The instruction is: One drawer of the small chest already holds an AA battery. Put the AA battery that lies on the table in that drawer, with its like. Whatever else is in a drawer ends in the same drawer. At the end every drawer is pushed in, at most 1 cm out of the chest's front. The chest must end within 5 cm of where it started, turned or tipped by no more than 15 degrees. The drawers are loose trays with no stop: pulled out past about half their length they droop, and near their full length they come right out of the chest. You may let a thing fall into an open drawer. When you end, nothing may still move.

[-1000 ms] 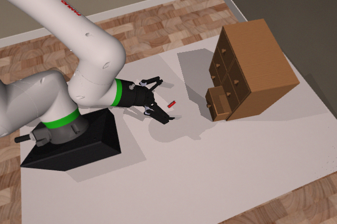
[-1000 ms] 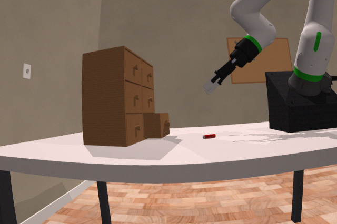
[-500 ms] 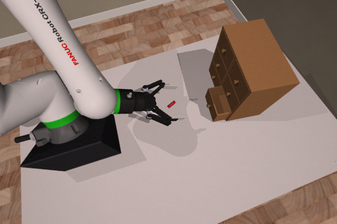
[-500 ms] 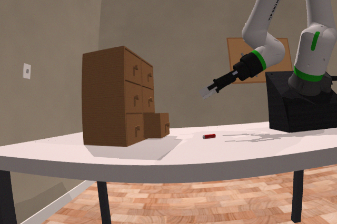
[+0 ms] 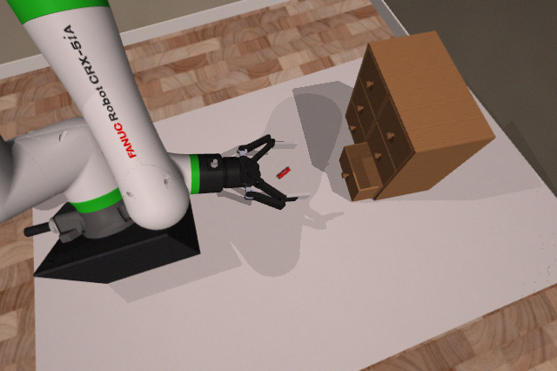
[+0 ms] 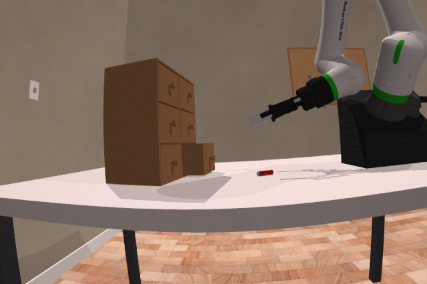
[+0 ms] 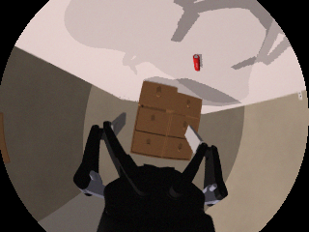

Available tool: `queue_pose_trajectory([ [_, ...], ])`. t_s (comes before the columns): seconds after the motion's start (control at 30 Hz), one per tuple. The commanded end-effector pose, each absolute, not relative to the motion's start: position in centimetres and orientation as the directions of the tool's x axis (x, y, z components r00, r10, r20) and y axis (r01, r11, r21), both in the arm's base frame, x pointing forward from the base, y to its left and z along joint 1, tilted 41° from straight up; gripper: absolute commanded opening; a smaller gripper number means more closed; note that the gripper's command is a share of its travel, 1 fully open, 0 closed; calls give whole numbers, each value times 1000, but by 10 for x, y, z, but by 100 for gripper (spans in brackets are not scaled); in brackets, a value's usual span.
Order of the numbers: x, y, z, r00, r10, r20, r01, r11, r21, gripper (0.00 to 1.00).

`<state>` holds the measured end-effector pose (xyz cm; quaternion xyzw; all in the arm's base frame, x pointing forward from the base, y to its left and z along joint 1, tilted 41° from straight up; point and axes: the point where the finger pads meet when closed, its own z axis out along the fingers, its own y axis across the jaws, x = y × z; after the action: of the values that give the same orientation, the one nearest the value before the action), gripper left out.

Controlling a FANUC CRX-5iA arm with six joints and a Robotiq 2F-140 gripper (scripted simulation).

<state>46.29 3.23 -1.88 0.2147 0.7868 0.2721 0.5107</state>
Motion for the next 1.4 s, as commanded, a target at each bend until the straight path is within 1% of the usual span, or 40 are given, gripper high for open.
queue_pose_trajectory([
  [0.0, 463, 32, -20, -377, 619, -689, 63, 759, 647, 100],
  [0.17, 463, 32, -20, -376, 619, -690, 63, 760, 647, 100],
  [0.2, 463, 32, -20, -376, 619, -690, 63, 760, 647, 0],
  [1.03, 464, 33, -21, -376, 619, -690, 63, 760, 647, 0],
  [1.37, 478, 47, -39, -376, 619, -690, 63, 760, 647, 0],
])
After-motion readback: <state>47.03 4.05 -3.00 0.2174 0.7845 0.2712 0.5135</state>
